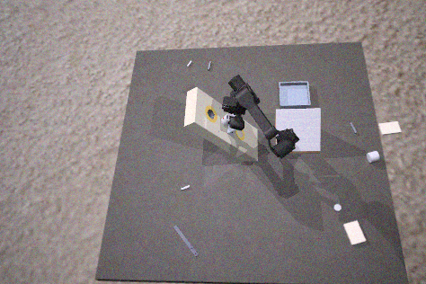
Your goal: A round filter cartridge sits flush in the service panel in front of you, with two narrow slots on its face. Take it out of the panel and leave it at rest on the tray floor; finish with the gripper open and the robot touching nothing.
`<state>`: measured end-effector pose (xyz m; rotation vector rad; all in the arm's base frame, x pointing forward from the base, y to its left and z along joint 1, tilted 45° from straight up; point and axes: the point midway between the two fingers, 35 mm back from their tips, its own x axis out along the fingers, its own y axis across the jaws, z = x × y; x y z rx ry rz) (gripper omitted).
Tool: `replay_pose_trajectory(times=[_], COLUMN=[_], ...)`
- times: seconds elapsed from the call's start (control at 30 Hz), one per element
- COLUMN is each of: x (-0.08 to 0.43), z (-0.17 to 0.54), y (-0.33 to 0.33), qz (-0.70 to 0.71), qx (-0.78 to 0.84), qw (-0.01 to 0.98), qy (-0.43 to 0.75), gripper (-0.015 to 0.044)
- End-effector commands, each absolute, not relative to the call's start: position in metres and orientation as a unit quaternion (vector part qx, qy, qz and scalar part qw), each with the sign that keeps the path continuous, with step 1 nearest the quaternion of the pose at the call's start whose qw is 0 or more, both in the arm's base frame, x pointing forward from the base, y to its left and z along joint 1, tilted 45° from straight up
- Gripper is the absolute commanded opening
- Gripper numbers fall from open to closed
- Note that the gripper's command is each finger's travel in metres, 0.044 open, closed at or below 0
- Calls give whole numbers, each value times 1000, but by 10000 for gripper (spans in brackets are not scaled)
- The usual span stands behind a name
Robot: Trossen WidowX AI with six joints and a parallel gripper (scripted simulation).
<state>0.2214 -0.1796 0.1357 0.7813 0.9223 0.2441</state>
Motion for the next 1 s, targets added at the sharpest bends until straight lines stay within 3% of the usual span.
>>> replay_pose_trajectory(times=[0.0,0.53,0.97], x=[228,176,175], z=[142,204,174], y=[-189,-233,-264], qz=[114,30,51], qx=[369,349,354], qw=[816,846,840], qy=[431,402,408], gripper=[0,0,0])
